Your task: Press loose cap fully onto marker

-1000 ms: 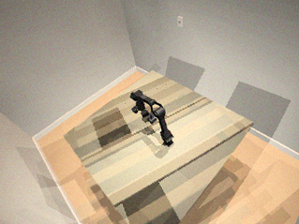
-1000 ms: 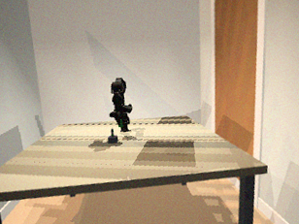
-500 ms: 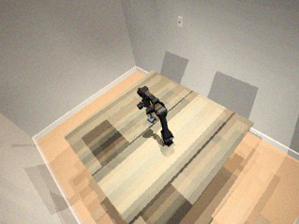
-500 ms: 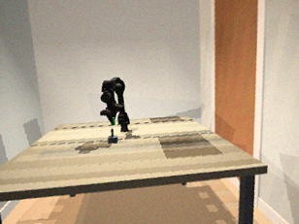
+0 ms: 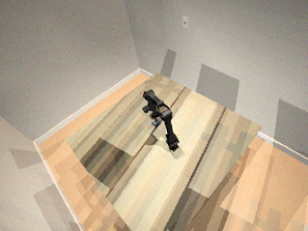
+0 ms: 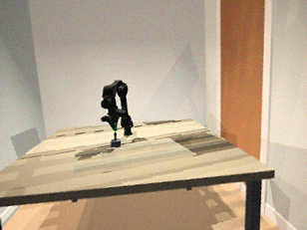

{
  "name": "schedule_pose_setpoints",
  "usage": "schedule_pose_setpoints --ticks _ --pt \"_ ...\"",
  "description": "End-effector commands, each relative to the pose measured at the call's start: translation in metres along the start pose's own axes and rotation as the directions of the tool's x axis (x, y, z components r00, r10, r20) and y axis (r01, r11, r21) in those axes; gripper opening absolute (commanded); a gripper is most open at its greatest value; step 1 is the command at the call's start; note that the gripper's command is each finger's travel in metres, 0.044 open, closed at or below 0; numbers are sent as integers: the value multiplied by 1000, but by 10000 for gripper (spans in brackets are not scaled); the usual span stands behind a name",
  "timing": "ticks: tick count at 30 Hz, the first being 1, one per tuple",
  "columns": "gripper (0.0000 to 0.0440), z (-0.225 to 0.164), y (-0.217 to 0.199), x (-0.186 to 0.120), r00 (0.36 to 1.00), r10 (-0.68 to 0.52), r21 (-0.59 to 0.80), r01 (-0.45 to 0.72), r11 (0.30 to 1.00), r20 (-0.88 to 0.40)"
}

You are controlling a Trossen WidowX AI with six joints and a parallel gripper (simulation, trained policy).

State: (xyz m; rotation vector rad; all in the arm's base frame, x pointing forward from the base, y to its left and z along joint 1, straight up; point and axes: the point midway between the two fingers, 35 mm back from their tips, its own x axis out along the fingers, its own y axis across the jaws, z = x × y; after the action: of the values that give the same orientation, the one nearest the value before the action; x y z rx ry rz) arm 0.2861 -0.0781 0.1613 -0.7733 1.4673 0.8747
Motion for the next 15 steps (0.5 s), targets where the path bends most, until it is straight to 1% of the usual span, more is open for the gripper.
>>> schedule_pose_setpoints --ticks 1,15 --pt "38 0 0 5 1000 7 9 -7 1000 5" --pt "29 1 0 34 999 42 -3 -42 999 14"
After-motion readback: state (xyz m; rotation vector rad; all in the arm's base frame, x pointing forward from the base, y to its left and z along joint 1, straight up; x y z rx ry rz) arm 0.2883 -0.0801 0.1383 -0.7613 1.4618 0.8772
